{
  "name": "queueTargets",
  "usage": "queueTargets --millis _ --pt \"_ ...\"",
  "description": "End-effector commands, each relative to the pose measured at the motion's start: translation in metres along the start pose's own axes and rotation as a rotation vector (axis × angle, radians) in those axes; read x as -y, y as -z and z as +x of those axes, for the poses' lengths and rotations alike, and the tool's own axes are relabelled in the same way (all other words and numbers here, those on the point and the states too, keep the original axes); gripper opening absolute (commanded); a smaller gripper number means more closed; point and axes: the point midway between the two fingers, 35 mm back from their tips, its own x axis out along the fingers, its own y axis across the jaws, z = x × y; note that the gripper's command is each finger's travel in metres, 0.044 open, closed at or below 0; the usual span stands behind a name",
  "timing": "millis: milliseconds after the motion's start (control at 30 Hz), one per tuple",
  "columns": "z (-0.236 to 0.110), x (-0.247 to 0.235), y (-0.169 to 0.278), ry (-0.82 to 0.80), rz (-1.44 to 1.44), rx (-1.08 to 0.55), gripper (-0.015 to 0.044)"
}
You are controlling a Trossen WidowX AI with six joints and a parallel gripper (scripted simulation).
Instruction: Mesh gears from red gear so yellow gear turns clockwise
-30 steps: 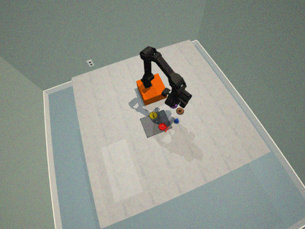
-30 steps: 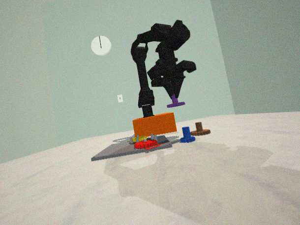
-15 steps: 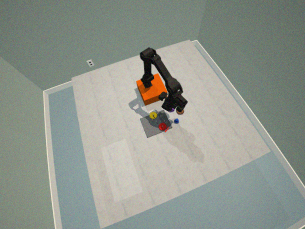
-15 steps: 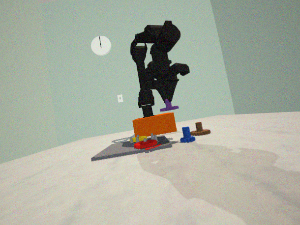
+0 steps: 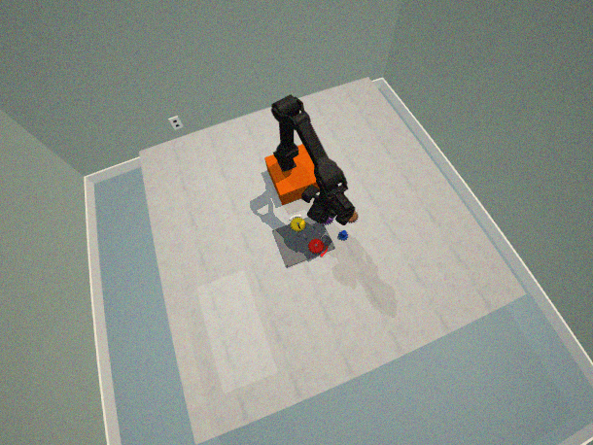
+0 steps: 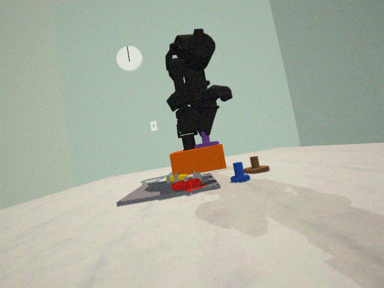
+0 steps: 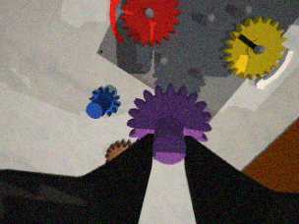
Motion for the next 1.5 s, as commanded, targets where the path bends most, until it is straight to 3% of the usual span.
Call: queueTargets --millis 0,1467 --pt "0.003 0.002 -0.009 -0.003 -0.002 -0.001 0.0000" --pt "0.030 0.039 -0.088 -0.001 -0.003 0.011 0.0000"
